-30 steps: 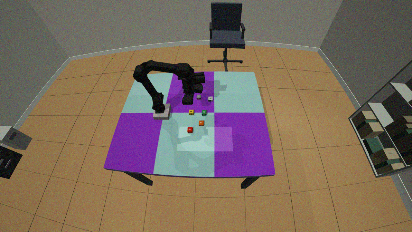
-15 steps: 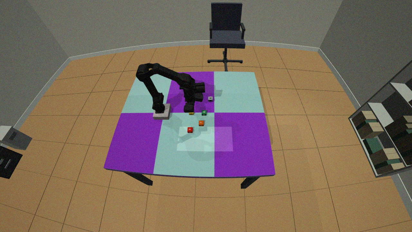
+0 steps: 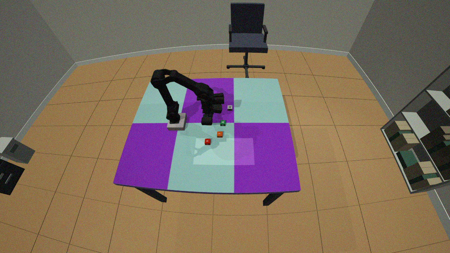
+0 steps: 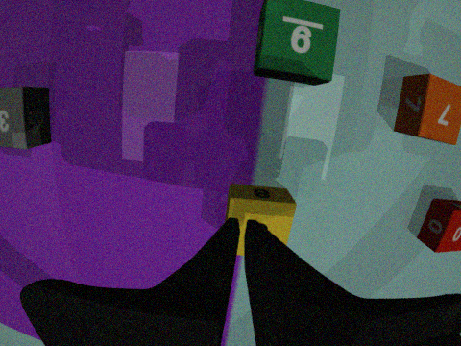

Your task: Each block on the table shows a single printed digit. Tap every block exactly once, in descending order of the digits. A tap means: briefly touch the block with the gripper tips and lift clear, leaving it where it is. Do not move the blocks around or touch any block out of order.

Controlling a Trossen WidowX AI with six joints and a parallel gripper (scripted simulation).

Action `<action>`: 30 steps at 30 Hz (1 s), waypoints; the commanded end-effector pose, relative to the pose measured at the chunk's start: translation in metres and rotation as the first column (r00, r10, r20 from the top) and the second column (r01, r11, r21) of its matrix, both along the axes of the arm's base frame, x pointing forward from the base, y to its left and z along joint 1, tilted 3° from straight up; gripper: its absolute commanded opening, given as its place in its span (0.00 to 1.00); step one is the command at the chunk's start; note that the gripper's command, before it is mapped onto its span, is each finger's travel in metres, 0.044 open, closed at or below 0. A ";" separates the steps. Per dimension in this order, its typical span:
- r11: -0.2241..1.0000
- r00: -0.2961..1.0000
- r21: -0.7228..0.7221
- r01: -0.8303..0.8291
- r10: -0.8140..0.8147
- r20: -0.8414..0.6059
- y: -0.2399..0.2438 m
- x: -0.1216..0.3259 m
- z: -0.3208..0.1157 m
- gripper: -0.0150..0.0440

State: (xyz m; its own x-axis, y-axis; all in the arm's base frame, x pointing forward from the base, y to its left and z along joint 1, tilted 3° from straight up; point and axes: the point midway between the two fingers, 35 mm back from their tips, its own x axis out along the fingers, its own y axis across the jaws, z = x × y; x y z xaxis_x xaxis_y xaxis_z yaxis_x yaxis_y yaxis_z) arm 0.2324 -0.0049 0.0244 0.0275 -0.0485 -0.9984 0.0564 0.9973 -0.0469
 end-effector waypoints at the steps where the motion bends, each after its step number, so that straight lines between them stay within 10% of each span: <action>1: 1.000 1.000 0.001 -0.003 0.003 -0.011 0.000 -0.003 -0.009 0.29; 30: 1.000 1.000 0.002 -0.003 0.003 -0.010 0.005 -0.005 0.101 0.29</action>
State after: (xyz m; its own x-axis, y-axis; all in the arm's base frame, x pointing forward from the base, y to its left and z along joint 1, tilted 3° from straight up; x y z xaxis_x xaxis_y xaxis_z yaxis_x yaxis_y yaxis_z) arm 0.2305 -0.0005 0.1147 0.0252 -0.0473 -0.9986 0.0500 0.9977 -0.0460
